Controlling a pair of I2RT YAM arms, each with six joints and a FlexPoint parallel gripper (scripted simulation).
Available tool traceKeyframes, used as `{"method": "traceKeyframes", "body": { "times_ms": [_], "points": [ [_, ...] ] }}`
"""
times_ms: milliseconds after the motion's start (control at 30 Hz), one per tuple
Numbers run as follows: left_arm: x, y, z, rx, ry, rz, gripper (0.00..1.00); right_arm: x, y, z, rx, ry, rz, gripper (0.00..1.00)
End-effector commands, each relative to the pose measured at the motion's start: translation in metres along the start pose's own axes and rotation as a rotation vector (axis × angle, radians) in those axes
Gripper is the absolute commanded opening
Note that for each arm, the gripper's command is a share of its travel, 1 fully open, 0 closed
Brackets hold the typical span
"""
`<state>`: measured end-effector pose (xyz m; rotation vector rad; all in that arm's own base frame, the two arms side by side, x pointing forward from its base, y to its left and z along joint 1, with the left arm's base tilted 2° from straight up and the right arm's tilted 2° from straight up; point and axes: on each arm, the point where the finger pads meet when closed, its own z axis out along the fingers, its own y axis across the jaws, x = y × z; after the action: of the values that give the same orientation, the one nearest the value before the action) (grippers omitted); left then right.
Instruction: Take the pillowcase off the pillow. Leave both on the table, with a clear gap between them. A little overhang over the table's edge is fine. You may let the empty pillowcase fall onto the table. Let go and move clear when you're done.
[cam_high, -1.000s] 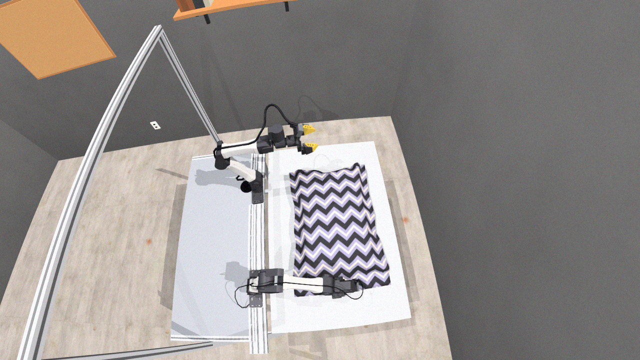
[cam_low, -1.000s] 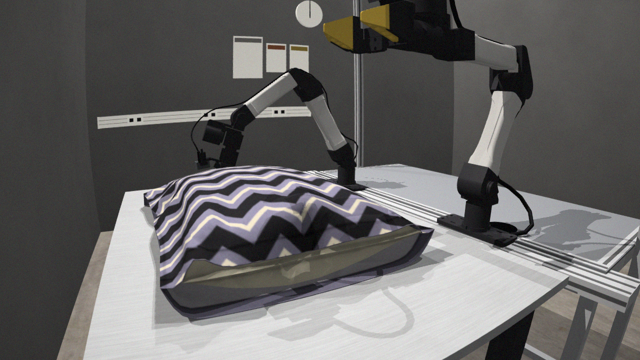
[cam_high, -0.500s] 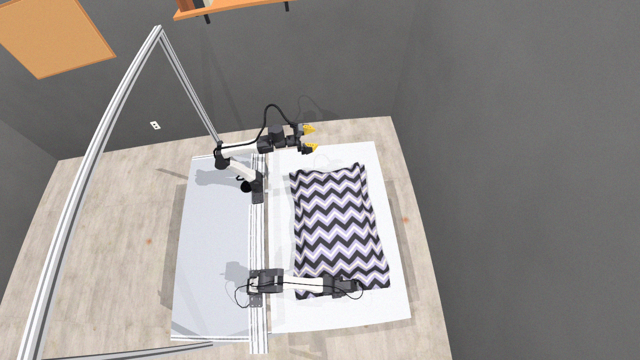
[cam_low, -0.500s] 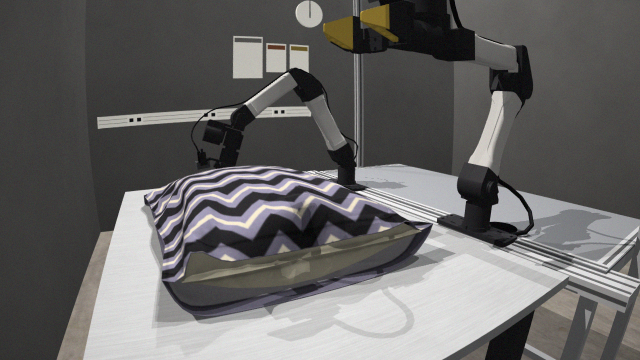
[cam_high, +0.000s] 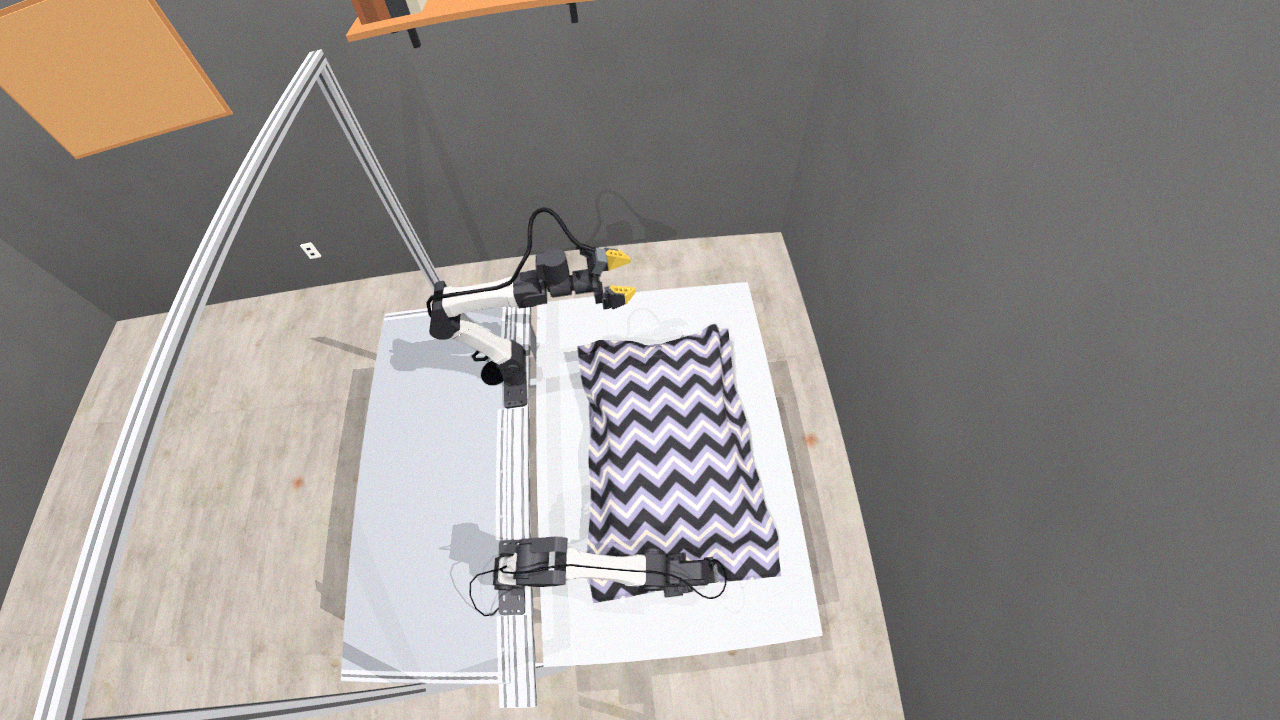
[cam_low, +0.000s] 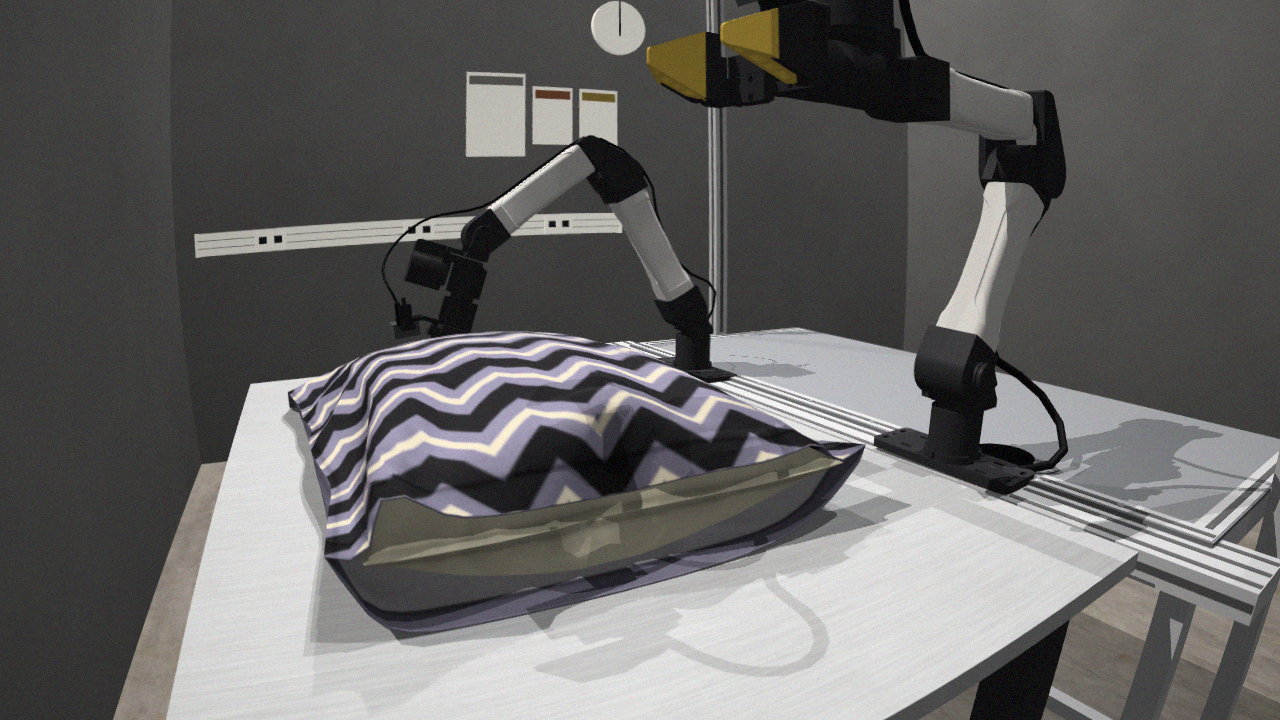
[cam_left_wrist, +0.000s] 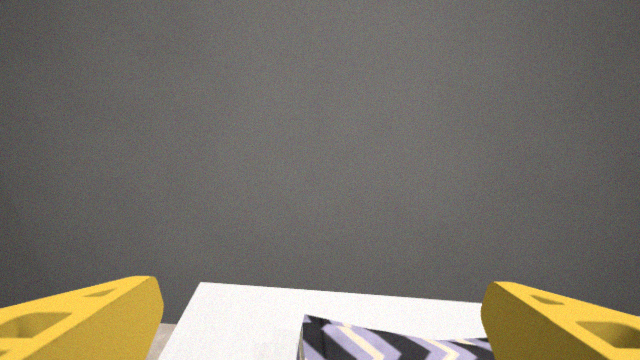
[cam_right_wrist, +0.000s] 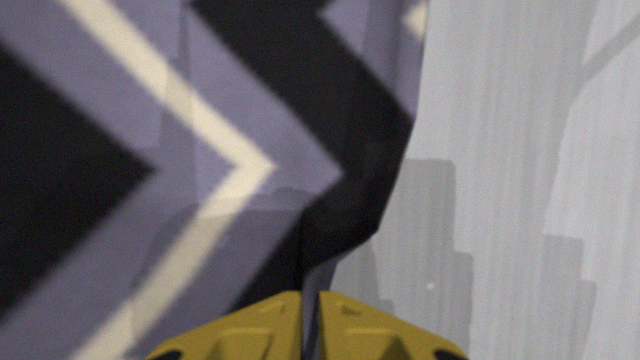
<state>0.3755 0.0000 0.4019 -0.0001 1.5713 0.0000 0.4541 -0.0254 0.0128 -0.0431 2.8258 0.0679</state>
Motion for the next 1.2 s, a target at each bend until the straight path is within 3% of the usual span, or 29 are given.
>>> {"method": "traceKeyframes", "body": {
  "times_ms": [0,1167],
  "points": [
    [-0.0194,-0.0048,-0.0083,0.011,-0.042,0.007,1.0,0.0463,-0.0072,0.0338,0.024,0.165,0.01,0.06],
    [-0.0194,-0.0048,-0.0083,0.011,-0.042,0.007,1.0,0.0463,-0.0072,0.0338,0.024,0.165,0.01,0.03]
  ]
}}
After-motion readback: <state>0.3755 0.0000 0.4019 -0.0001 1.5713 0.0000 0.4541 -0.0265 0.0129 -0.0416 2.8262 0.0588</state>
